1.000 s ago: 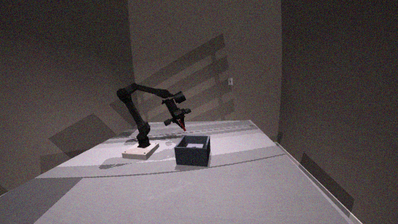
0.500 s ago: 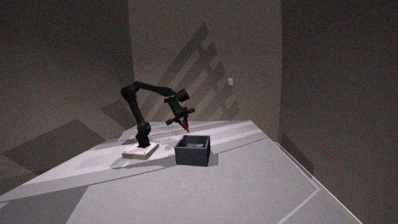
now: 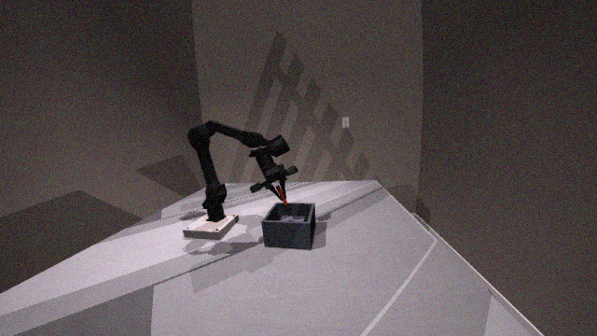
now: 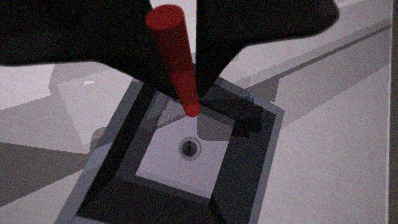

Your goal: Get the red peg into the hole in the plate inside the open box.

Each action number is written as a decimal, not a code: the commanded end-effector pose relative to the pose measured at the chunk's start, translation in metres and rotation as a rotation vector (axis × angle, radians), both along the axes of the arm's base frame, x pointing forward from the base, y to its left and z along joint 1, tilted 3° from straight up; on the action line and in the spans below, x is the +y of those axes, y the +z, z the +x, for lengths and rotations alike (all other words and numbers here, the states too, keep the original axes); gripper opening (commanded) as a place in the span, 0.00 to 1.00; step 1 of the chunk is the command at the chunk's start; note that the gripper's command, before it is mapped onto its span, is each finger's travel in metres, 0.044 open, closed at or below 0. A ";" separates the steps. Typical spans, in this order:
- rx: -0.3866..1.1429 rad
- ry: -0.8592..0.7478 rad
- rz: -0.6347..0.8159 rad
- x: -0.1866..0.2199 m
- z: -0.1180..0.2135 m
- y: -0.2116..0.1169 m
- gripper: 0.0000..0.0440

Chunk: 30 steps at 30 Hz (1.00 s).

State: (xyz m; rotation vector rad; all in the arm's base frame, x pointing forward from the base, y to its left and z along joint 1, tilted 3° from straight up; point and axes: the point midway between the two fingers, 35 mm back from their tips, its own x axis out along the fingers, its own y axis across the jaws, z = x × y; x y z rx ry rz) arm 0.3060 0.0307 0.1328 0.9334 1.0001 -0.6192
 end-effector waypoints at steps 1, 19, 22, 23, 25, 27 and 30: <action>-0.004 -0.013 0.002 -0.007 0.009 -0.001 0.01; 0.085 -0.034 0.015 -0.025 0.031 -0.037 0.05; 0.106 -0.028 0.006 -0.027 0.034 -0.044 0.10; 0.111 -0.026 0.003 -0.028 0.035 -0.046 0.15; 0.121 -0.019 -0.005 -0.030 0.037 -0.050 0.27; 0.138 -0.008 -0.018 -0.032 0.038 -0.052 0.35; 0.157 -0.001 -0.027 -0.033 0.040 -0.053 0.35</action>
